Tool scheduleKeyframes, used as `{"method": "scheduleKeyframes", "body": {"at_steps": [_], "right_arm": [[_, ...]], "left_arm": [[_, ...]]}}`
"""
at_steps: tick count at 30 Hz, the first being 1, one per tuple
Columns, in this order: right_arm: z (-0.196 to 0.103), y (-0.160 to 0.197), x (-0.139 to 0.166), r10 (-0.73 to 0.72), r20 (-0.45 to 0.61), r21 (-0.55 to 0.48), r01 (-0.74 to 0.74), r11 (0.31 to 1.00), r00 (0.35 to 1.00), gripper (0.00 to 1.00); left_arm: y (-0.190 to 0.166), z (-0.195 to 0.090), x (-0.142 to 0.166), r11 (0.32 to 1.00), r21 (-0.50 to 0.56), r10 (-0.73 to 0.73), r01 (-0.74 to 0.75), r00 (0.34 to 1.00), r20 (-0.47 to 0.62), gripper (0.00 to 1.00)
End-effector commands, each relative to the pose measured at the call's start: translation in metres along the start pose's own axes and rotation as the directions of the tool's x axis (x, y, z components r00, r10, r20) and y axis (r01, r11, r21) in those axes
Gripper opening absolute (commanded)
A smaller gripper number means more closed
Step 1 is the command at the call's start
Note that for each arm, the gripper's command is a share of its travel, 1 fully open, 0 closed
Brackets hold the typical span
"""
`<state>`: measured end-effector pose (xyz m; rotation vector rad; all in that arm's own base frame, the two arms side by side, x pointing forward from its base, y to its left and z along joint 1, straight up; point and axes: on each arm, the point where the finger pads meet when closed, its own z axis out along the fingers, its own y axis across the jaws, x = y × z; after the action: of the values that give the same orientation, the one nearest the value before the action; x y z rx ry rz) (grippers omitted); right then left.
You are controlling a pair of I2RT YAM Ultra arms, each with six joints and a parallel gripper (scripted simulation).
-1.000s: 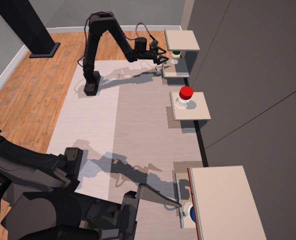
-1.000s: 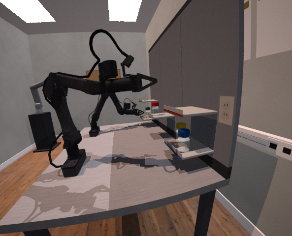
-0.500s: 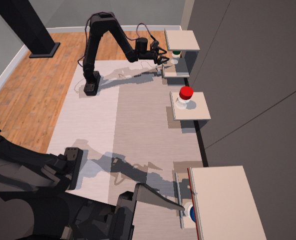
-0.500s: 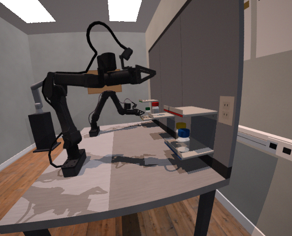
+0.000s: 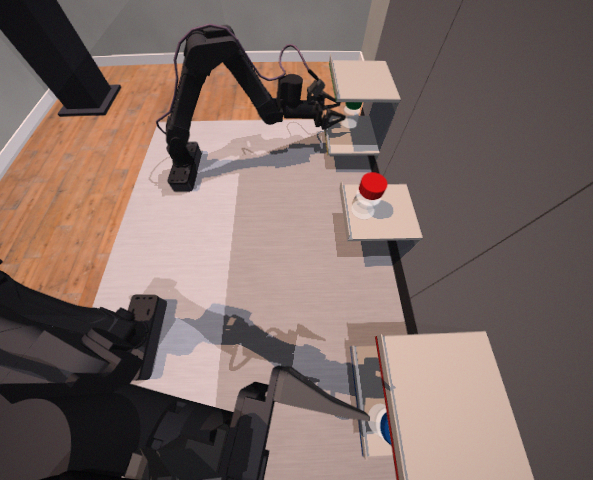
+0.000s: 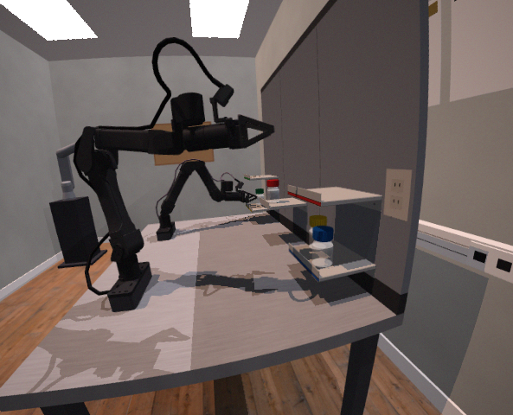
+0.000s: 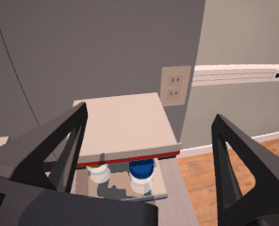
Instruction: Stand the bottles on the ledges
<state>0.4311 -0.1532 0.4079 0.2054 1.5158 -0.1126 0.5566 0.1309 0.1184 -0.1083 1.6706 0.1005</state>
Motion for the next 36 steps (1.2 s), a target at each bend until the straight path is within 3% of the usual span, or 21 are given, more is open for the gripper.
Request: {"method": "scheduleKeyframes", "body": {"at_steps": [1,19,30,31,36], "right_arm": [[-0.004,0.002,-0.016,-0.005,0.029,0.0,0.005,1.0,1.0,1.0],[-0.004,0.002,-0.016,-0.005,0.029,0.0,0.005,1.0,1.0,1.0],[-0.004,0.002,-0.016,-0.005,0.029,0.0,0.005,1.0,1.0,1.0],[-0.004,0.002,-0.016,-0.005,0.029,0.0,0.005,1.0,1.0,1.0],[-0.004,0.002,-0.016,-0.005,0.029,0.0,0.005,1.0,1.0,1.0]], "left_arm": [[-0.004,0.01,-0.005,1.0,-0.001,-0.006,0.006,1.0,0.003,0.81],[-0.005,0.034,-0.005,1.0,-0.001,-0.006,0.006,1.0,0.003,0.81],[-0.005,0.034,-0.007,1.0,-0.001,-0.005,0.005,1.0,0.007,0.81],[-0.005,0.034,-0.007,1.0,-0.001,-0.005,0.005,1.0,0.007,0.72],[-0.003,0.032,-0.009,1.0,0.001,0.0,0.0,1.0,0.014,0.68]]}}
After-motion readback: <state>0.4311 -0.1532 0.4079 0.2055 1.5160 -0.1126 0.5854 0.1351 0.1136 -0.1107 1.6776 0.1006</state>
